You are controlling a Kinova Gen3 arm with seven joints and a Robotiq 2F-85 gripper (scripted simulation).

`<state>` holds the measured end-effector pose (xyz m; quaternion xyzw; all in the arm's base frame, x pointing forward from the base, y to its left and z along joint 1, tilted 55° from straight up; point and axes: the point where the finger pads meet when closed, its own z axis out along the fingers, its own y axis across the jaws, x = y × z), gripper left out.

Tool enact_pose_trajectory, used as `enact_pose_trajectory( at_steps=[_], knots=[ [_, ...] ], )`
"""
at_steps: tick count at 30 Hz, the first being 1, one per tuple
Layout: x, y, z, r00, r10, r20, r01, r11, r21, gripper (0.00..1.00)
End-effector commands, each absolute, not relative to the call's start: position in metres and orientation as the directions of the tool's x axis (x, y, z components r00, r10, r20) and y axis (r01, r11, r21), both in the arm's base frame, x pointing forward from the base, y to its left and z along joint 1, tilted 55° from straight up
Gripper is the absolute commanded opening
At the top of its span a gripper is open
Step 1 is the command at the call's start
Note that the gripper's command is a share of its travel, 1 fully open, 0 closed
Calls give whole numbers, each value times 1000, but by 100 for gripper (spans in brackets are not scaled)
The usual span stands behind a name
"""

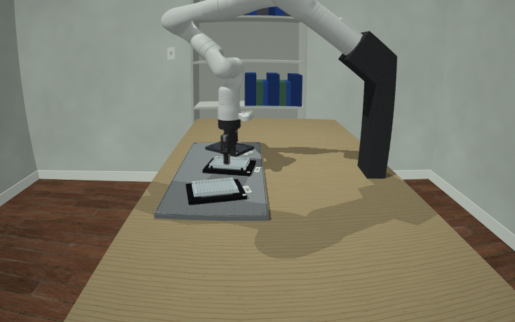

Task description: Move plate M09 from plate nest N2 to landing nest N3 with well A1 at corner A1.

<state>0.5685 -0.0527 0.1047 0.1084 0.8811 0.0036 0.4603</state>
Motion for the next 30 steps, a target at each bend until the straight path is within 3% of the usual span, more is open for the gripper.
enact_pose_trajectory(
  at_steps=[1,30],
  knots=[
    [566,-53,109,-551,192,-812,187,977,104,100],
    [540,-50,128,-551,192,-812,187,977,104,100]
  ],
)
